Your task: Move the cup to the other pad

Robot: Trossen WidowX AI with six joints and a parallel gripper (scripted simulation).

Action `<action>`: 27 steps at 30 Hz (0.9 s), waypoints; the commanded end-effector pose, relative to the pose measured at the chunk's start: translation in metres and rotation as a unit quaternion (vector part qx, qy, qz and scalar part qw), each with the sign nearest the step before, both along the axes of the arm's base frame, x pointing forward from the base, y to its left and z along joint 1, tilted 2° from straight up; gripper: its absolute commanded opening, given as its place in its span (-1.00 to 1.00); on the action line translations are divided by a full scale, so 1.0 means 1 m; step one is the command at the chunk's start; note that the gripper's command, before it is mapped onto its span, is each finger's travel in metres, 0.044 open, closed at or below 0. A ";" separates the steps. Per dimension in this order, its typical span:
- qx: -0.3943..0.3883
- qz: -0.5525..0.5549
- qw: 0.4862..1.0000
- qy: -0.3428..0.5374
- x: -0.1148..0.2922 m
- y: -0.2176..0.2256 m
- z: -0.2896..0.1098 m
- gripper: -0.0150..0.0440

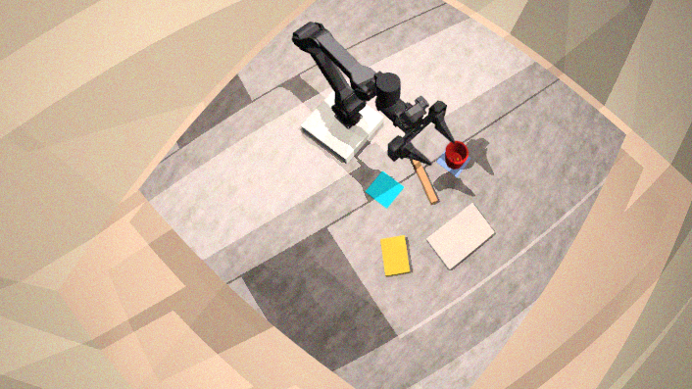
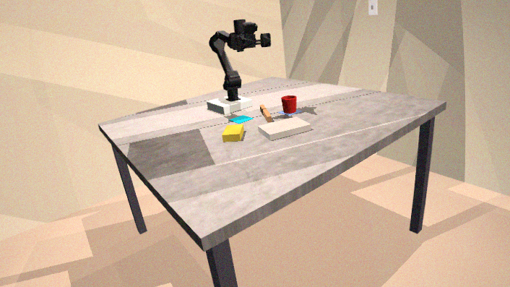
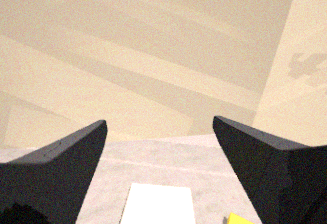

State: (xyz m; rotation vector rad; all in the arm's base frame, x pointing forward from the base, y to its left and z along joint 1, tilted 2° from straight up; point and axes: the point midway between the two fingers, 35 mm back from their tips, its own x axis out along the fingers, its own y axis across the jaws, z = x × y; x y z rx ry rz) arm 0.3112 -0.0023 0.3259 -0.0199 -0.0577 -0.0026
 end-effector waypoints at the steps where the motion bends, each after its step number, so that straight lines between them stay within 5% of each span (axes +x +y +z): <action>1: 0.005 0.002 1.000 0.007 0.002 0.001 -0.002 0.78; 5: 0.111 0.033 0.982 0.148 0.029 0.028 -0.046 0.42; 10: 0.245 0.008 0.902 0.356 0.041 0.067 -0.114 0.01; 20: 0.349 -0.262 0.637 0.636 -0.011 0.119 -0.212 0.01; 27: 0.347 -0.286 0.619 0.644 -0.015 0.123 -0.215 0.01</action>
